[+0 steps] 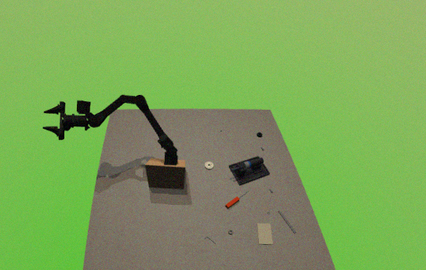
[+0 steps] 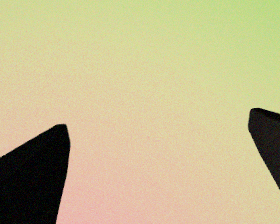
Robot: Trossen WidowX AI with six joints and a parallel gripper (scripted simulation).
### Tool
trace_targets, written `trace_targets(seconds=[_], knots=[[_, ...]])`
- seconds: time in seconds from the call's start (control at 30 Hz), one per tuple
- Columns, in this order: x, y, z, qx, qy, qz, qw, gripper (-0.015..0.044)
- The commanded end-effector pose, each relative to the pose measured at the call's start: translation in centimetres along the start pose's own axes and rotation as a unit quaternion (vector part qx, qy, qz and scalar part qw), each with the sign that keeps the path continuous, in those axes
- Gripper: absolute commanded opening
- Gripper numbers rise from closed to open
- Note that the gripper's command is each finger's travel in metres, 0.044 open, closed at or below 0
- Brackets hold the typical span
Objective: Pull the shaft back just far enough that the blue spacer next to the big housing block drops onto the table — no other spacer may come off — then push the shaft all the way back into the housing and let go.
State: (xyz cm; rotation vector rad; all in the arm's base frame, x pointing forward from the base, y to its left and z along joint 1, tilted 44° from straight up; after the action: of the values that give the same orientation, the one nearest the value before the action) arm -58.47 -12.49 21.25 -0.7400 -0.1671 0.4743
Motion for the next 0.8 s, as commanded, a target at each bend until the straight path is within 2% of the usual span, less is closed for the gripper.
trace_targets(seconds=[0.0,0.1,0.37,0.6,0.77], knots=[[0.0,0.0,-0.1,-0.002,-0.002,-0.002,1.000,0.0426],[0.2,-0.4,-2.6,-0.015,-0.032,-0.025,0.999,0.0440],[-0.9,-8.2,-13.6,0.055,-0.158,0.035,0.985,0.0440],[0.6,-14.6,-22.2,0.122,-0.250,0.101,0.955,0.0440],[3.1,-19.6,-28.4,0.178,-0.309,0.162,0.920,0.0440]])
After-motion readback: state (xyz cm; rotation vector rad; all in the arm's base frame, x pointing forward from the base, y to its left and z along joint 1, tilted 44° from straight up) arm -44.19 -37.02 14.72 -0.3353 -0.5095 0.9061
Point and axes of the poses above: the point midway between the two fingers, 35 mm back from their tips, its own x axis back along the fingers, its own z axis across the jaws, y = z × x, the point moved 1 cm from there along x, back along the fingers, and after that the axes turned 14 degrees about -x, right-handed, at the moved point
